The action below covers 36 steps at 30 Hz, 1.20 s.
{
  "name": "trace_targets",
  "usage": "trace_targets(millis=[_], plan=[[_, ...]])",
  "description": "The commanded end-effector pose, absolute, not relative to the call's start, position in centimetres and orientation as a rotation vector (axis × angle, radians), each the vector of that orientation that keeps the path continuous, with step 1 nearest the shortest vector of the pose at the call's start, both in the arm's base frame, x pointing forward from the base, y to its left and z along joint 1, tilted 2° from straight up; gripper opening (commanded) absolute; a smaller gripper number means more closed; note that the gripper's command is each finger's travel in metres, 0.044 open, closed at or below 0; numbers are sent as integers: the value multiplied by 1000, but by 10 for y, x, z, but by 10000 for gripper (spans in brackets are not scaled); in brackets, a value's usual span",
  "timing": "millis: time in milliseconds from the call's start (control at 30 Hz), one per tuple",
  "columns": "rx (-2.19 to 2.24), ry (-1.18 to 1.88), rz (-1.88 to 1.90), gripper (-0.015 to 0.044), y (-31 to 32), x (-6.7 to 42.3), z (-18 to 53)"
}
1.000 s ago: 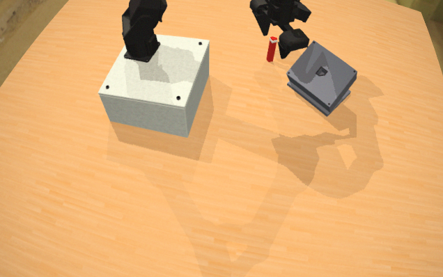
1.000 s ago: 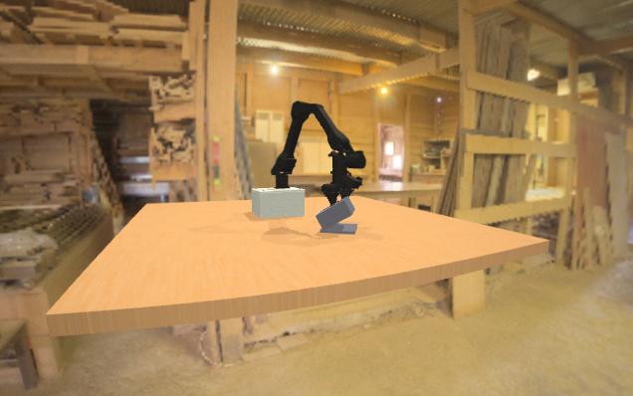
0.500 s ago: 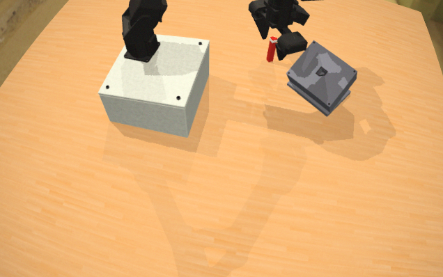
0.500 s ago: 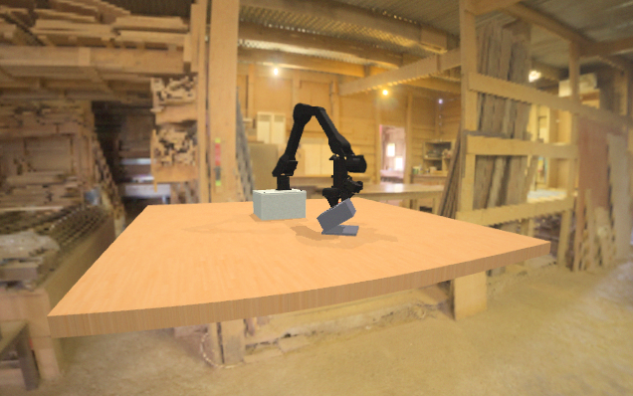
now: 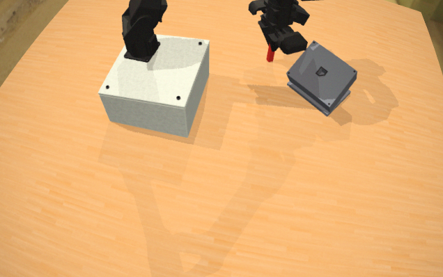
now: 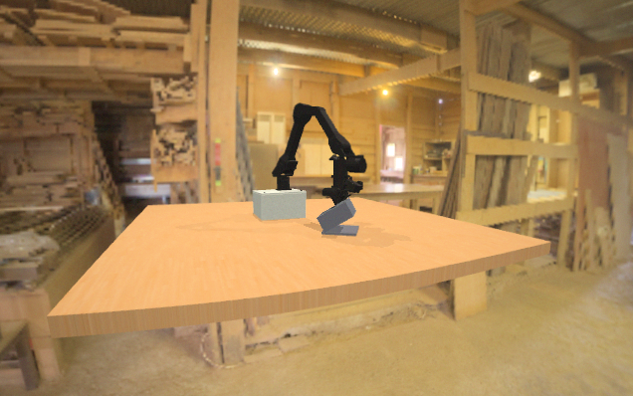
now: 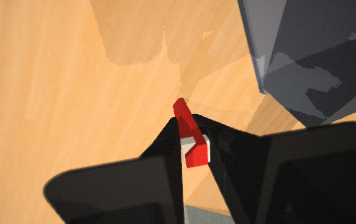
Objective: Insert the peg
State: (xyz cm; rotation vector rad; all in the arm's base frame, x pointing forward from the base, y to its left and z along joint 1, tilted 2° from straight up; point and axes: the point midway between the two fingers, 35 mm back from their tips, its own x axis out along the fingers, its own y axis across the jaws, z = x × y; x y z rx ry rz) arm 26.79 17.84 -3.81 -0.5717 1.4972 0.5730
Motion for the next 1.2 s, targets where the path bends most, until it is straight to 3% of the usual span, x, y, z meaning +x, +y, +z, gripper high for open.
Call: trace_targets(millis=[0,267,733,1167], plan=[[-571,1497,573,20,179,268,-38],[-572,1498,573,0,179,269,-32],[-579,1504,570,0,181,269,39],[-478,1522,499,0,177,274,44]])
